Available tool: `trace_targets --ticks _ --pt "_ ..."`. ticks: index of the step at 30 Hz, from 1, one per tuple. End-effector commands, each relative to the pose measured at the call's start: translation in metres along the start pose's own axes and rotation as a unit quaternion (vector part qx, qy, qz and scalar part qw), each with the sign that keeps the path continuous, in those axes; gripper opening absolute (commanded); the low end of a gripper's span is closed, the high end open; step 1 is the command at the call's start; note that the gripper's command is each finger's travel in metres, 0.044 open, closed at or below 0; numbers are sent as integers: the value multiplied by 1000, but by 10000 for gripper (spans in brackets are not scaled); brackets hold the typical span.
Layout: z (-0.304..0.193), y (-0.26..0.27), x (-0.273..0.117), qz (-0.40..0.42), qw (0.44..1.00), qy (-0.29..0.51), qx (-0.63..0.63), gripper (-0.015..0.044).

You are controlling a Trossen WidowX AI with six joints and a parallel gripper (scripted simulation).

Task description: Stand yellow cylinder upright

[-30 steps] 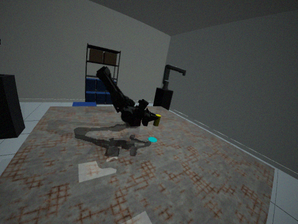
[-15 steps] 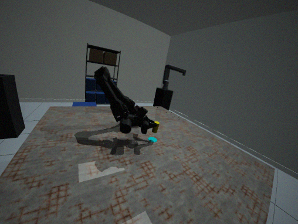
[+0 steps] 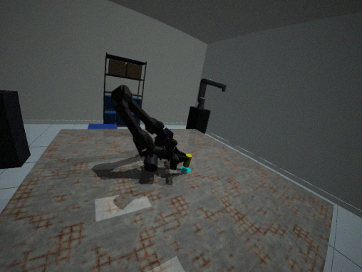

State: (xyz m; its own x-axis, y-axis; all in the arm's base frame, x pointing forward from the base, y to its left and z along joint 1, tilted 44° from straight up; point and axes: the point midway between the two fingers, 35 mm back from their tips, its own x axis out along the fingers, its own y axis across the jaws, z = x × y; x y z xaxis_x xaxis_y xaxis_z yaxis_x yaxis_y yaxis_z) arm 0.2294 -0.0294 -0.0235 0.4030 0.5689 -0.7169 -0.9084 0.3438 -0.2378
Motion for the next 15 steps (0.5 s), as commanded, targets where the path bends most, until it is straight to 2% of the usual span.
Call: trace_targets --ticks 1,15 --pt "-7 -3 1 -2 1000 -1 -3 105" --pt "-19 -3 3 0 1000 1 0 105"
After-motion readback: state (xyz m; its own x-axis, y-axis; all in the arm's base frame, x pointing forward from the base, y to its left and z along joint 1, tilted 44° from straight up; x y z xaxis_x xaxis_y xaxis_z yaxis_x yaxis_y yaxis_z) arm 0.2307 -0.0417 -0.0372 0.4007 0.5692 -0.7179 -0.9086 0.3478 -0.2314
